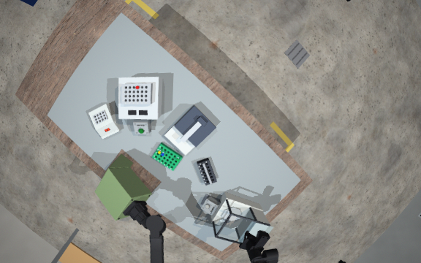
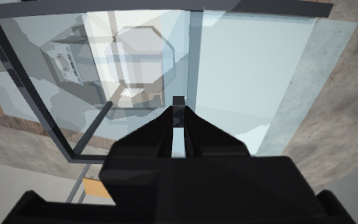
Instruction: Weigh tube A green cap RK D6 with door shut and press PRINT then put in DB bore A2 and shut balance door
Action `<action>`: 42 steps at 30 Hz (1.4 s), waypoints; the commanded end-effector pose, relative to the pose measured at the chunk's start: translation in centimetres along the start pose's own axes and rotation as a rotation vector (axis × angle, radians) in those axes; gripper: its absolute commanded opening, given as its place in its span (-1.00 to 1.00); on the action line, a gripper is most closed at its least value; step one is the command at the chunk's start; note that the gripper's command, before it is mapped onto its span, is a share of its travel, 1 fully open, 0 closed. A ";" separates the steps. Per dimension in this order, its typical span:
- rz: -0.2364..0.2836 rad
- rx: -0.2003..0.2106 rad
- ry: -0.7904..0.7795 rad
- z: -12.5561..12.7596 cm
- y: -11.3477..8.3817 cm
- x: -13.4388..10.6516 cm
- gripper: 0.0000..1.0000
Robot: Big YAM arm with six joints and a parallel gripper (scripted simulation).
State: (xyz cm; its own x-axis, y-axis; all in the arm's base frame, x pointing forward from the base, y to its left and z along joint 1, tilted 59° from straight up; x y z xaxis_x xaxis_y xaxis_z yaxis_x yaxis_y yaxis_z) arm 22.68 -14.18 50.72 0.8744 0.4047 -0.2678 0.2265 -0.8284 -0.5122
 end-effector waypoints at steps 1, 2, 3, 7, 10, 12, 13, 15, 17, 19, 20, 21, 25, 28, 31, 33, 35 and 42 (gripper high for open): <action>0.001 -0.027 0.027 -2.2 -0.4 -0.5 -0.88; 0.001 -0.027 0.027 -2.2 -0.4 -0.5 -0.88; 0.001 -0.027 0.027 -2.2 -0.4 -0.5 -0.88; 0.001 -0.027 0.027 -2.2 -0.4 -0.5 -0.88; 0.001 -0.027 0.027 -2.2 -0.4 -0.5 -0.88; 0.001 -0.027 0.027 -2.2 -0.4 -0.5 -0.88; 0.001 -0.027 0.027 -2.2 -0.4 -0.5 -0.88; 0.001 -0.027 0.027 -2.2 -0.4 -0.5 -0.88; 0.001 -0.027 0.027 -2.2 -0.4 -0.5 -0.88; 0.001 -0.027 0.027 -2.2 -0.4 -0.5 -0.88; 0.001 -0.027 0.027 -2.2 -0.4 -0.5 -0.88; 0.001 -0.027 0.027 -2.2 -0.4 -0.5 -0.88; 0.001 -0.027 0.027 -2.2 -0.4 -0.5 -0.88; 0.001 -0.027 0.027 -2.2 -0.4 -0.5 -0.88; 0.001 -0.027 0.027 -2.2 -0.4 -0.5 -0.88; -0.004 -0.025 0.033 0.2 -0.6 -0.5 -0.40; -0.002 -0.018 0.022 0.3 -0.5 -0.5 -0.40; -0.003 -0.019 0.020 -0.4 -0.6 -0.4 -0.40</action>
Point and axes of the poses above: the point where the finger pads meet when closed, its own y axis out along the fingers, its own z axis across the jaws, x = y × z, the point moved 9 cm from there along -y, back along the fingers, and after that the axes turned 6 degrees about -y, right-handed, at the moved point
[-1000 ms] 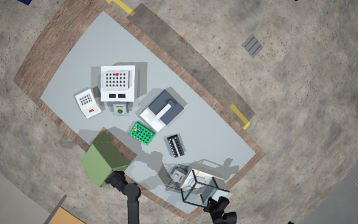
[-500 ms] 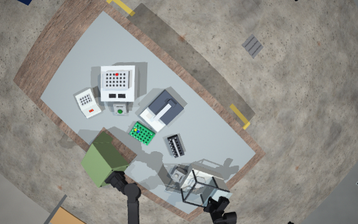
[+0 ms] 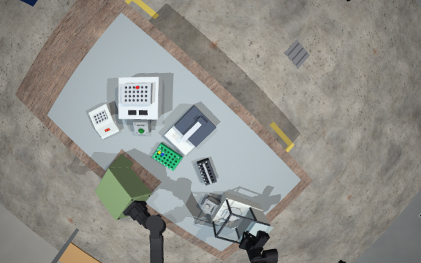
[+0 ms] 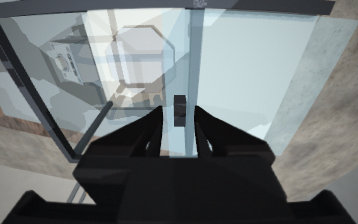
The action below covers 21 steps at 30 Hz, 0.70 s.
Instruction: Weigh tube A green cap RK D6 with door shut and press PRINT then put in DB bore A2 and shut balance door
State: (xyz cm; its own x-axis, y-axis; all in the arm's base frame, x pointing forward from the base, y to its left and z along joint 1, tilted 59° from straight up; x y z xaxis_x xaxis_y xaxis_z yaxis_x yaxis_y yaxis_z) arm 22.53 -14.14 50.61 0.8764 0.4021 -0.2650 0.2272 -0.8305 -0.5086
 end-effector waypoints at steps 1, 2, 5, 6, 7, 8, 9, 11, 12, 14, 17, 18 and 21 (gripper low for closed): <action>-0.004 -0.015 0.016 -0.6 -0.6 -0.3 -0.40; -0.004 -0.015 0.016 -0.6 -0.6 -0.3 -0.40; -0.008 -0.008 0.007 -0.5 -0.7 0.1 -0.40; -0.013 -0.023 0.024 -1.2 -1.5 -0.3 -0.40; -0.014 -0.024 0.025 -1.1 -1.7 -0.3 -0.40; -0.014 -0.024 0.026 -1.1 -1.9 -0.4 -0.40; -0.014 -0.025 0.027 -1.1 -2.1 -0.4 -0.40; -0.015 -0.026 0.028 -1.1 -2.5 -0.5 -0.40; -0.015 -0.026 0.029 -1.1 -2.6 -0.5 -0.40; -0.015 -0.025 0.029 -1.1 -3.0 -0.5 -0.40; -0.015 -0.024 0.028 -1.1 -3.4 -0.5 -0.40; -0.015 -0.024 0.028 -1.1 -3.4 -0.5 -0.40; -0.015 -0.022 0.026 -1.1 -3.7 -0.4 -0.40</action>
Point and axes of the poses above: the point where the finger pads meet when closed, its own y axis out along the fingers, its own z axis across the jaws, x = y × z, the point moved 9 cm from there along -y, back along the fingers, and after that the axes turned 6 degrees about -y, right-handed, at the moved point
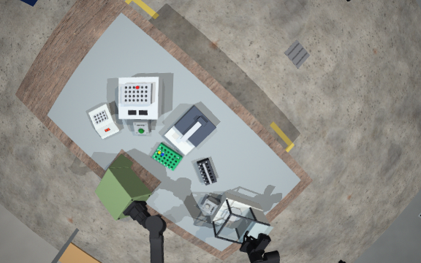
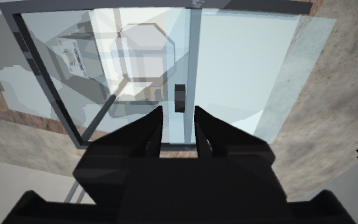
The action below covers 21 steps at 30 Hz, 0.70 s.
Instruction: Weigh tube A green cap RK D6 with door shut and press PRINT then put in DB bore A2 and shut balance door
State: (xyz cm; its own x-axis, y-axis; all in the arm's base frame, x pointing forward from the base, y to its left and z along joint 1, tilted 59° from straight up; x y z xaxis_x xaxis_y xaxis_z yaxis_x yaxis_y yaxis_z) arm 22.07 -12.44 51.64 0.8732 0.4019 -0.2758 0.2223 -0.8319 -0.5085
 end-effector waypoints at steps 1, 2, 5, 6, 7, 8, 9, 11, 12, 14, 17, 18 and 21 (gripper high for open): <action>-0.019 -0.023 0.035 -1.1 -1.8 -0.4 -0.40; -0.019 -0.022 0.034 -1.1 -1.9 -0.3 -0.40; -0.017 -0.018 0.029 -1.1 -2.2 -0.1 -0.40; -0.017 -0.016 0.027 -1.1 -2.3 0.0 -0.40; -0.016 -0.015 0.026 -1.1 -2.3 0.0 -0.40; -0.016 -0.015 0.026 -1.1 -2.3 0.0 -0.40; -0.016 -0.015 0.026 -1.1 -2.3 0.1 -0.40; -0.010 -0.014 0.026 -0.6 -2.0 -0.3 -0.40; -0.010 -0.014 0.026 -0.6 -2.0 -0.3 -0.40; -0.010 -0.014 0.026 -0.6 -2.0 -0.3 -0.40; -0.010 -0.014 0.026 -0.6 -2.0 -0.3 -0.40; -0.010 -0.014 0.026 -0.6 -2.0 -0.3 -0.40; -0.010 -0.014 0.026 -0.6 -2.0 -0.3 -0.40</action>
Point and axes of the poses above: the point where the finger pads meet when closed, its own y axis out along the fingers, its own z axis across the jaws, x = y × z, the point moved 9 cm from there along -y, back along the fingers, and after that the axes turned 6 degrees about -y, right-handed, at the moved point
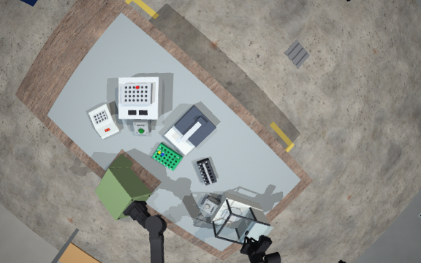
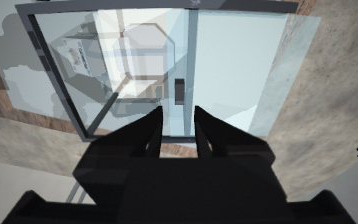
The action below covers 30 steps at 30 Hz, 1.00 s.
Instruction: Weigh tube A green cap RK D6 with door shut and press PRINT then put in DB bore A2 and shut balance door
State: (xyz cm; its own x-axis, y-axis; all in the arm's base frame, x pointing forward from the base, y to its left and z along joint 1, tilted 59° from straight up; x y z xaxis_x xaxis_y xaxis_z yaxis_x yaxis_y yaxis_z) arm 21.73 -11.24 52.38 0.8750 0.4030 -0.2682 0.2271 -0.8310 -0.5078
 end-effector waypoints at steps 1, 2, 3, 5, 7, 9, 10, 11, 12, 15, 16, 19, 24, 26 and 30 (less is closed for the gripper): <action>-0.006 -0.011 0.019 -0.6 -0.6 -0.2 -0.40; -0.006 -0.011 0.019 -0.6 -0.6 -0.2 -0.40; -0.006 -0.011 0.019 -0.6 -0.6 -0.2 -0.40; -0.006 -0.011 0.019 -0.6 -0.6 -0.2 -0.40; -0.006 -0.011 0.019 -0.6 -0.6 -0.2 -0.40; -0.006 -0.011 0.019 -0.6 -0.6 -0.2 -0.40; -0.006 -0.011 0.019 -0.6 -0.6 -0.2 -0.40; -0.006 -0.011 0.019 -0.6 -0.6 -0.2 -0.40; -0.006 -0.011 0.019 -0.6 -0.6 -0.2 -0.40; -0.006 -0.011 0.019 -0.6 -0.6 -0.2 -0.40; -0.006 -0.011 0.019 -0.6 -0.6 -0.2 -0.40; -0.006 -0.011 0.019 -0.6 -0.6 -0.2 -0.40; -0.006 -0.011 0.019 -0.6 -0.6 -0.2 -0.40; -0.006 -0.011 0.019 -0.6 -0.6 -0.2 -0.40; -0.052 -0.043 0.089 -0.5 -1.1 0.0 -0.28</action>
State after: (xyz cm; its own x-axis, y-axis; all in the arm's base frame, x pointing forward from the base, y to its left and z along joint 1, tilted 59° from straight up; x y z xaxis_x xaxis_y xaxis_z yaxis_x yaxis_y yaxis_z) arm 21.73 -11.20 52.46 0.8795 0.4039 -0.2518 0.2352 -0.8288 -0.5078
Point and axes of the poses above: the point where the finger pads meet when closed, its own y axis out along the fingers, its own z axis across the jaws, x = y × z, the point moved 9 cm from there along -y, back along the fingers, and after that the axes turned 6 degrees about -y, right-handed, at the moved point
